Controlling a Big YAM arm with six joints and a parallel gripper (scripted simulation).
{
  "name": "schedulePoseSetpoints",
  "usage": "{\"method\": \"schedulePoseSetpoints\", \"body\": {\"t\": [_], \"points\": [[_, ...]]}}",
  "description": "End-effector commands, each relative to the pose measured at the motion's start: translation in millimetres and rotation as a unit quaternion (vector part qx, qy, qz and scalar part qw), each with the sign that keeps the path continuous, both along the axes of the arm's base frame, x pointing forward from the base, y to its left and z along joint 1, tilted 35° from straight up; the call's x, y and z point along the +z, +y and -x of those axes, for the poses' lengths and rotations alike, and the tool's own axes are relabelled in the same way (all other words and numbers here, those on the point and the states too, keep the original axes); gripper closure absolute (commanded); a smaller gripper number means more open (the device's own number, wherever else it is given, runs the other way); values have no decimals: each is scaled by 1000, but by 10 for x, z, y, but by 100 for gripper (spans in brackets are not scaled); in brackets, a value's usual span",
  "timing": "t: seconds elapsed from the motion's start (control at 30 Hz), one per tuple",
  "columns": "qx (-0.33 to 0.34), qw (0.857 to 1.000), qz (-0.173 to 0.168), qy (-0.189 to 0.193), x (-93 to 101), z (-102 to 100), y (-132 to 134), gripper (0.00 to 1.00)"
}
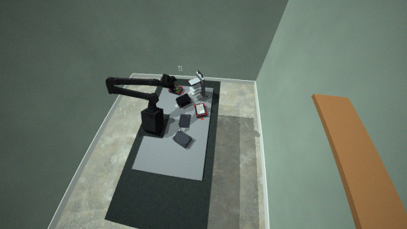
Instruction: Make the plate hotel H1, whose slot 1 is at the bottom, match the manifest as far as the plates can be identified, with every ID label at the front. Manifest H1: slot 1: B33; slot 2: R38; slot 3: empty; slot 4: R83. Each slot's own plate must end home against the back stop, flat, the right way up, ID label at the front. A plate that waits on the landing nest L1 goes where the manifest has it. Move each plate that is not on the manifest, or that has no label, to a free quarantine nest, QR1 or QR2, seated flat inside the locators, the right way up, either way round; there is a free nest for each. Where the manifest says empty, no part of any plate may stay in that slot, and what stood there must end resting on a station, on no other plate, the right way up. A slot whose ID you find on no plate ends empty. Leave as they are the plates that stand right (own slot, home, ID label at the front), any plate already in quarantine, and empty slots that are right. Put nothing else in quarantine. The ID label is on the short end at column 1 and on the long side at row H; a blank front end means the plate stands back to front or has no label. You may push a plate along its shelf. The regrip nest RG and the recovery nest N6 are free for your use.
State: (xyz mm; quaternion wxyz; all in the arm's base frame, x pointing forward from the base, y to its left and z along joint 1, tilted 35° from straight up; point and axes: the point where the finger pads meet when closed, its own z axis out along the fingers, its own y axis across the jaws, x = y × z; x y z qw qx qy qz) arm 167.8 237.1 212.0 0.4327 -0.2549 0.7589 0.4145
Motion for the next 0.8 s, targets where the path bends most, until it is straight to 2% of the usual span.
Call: {"method": "schedulePoseSetpoints", "body": {"t": [0.0,0.1,0.5,0.53,0.57,0.77], "points": [[-7,999,-13,-28,420,-52,-71,0],[-7,999,-12,-29,442,-49,-93,0],[-7,999,-8,-33,759,-26,-338,0],[-10,1000,5,-14,522,-57,-310,0],[2,1000,5,-13,371,-25,-239,0],[-2,1000,0,-3,262,-19,-163,0]]}}
